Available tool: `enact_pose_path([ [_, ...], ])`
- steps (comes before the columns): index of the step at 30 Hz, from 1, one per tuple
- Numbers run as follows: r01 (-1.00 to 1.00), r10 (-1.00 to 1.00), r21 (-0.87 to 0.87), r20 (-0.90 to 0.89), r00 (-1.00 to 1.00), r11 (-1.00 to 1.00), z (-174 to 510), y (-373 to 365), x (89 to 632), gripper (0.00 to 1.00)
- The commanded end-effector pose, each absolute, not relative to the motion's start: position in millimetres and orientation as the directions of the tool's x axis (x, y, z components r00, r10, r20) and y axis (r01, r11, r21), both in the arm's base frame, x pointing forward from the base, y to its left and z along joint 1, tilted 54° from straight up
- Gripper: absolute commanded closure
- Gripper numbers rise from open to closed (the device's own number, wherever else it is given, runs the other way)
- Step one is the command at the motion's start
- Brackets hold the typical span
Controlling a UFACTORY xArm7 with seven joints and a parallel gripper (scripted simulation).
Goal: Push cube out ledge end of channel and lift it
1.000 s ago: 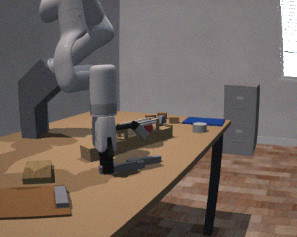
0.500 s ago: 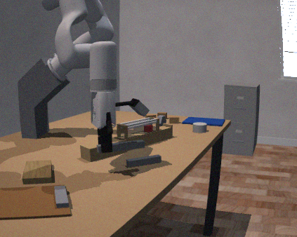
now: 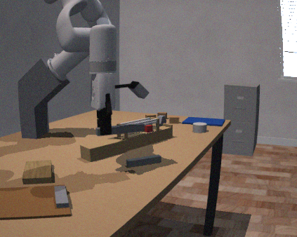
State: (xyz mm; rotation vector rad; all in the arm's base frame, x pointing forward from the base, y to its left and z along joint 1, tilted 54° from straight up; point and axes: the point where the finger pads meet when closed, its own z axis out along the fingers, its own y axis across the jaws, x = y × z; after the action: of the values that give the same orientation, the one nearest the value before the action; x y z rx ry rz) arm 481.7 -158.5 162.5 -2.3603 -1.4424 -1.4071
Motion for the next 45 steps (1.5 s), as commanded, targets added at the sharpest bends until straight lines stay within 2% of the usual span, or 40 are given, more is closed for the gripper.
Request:
enact_pose_path([
  [1,0.721,0.69,0.395,0.706,0.158,-0.569,163.5,-160.6,481.5,1.0],
  [6,0.724,0.713,0.428,0.69,0.125,-0.541,157.2,-152.6,470.3,1.0],
  [12,0.73,0.823,0.584,0.565,-0.054,-0.354,120.4,-103.7,406.0,1.0],
  [16,0.73,0.848,0.621,0.518,-0.111,-0.284,104.2,-81.6,376.8,1.0],
  [45,0.73,0.848,0.622,0.517,-0.112,-0.283,66.7,-53.1,418.6,1.0],
])
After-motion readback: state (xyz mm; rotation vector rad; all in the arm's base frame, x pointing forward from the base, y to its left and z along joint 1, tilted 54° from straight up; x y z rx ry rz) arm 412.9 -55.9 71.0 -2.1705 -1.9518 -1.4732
